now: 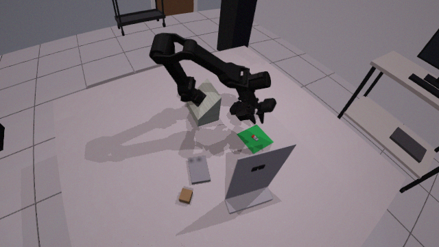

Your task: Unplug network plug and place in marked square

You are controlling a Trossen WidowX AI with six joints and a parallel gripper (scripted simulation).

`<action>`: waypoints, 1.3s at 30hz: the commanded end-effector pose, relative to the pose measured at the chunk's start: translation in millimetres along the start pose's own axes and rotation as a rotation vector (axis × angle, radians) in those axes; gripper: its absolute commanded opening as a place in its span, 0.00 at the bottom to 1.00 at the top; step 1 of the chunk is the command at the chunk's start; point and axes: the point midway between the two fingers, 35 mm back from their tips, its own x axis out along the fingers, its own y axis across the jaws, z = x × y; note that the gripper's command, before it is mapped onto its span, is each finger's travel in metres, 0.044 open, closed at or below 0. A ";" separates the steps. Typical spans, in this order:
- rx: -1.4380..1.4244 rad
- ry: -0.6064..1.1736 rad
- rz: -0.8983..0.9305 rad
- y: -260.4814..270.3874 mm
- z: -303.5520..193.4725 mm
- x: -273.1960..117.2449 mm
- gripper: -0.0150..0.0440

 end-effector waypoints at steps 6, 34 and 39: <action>0.007 -0.003 0.003 7.1 1.4 -13.9 0.52; 0.002 0.001 0.002 48.8 -0.8 -67.8 0.52; 0.004 0.000 0.002 57.7 -0.4 -82.9 0.52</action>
